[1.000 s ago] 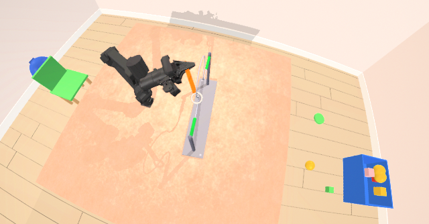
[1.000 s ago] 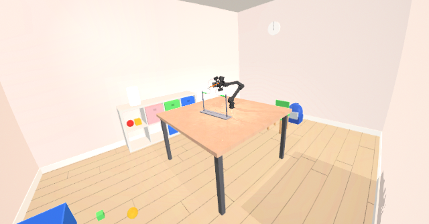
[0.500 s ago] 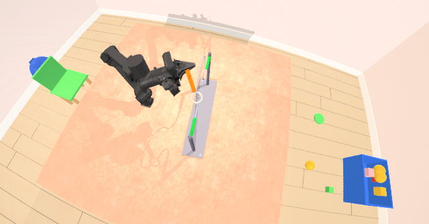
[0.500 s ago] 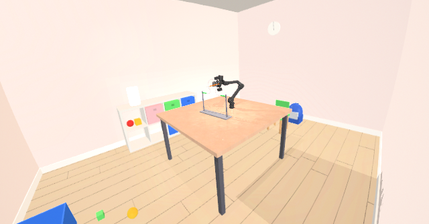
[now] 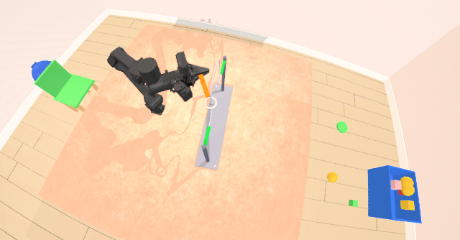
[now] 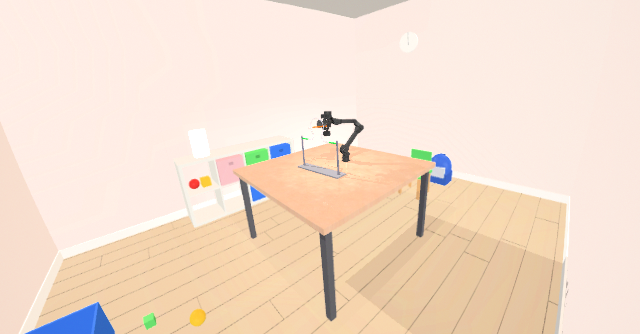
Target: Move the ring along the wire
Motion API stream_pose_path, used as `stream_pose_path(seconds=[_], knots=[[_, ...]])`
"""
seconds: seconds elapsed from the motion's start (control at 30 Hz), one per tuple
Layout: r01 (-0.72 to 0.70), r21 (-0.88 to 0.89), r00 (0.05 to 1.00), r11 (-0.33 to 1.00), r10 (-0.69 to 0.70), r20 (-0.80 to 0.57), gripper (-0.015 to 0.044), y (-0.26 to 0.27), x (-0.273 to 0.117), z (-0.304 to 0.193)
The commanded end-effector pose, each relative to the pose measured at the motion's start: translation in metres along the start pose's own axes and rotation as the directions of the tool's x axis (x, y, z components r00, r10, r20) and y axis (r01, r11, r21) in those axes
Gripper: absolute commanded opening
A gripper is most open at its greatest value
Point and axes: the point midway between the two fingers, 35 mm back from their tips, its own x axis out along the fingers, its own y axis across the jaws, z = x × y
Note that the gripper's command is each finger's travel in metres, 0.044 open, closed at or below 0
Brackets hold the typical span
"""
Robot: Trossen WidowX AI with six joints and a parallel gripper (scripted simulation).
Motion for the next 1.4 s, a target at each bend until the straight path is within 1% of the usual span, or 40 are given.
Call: stream_pose_path(seconds=[0.0, 0.67, 1.37], knots=[[0.028, -0.053, 1.000, 0.998, -0.028, 0.000, -0.0150, 0.001, 0.000, 0.000], [0.178, -0.276, 0.984, 0.944, -0.174, 0.040, -0.0150, -0.007, 0.000, 0.001], [0.330, -0.486, 0.943, 0.809, -0.310, 0.124, -0.0150, -0.014, -0.001, 0.004]])
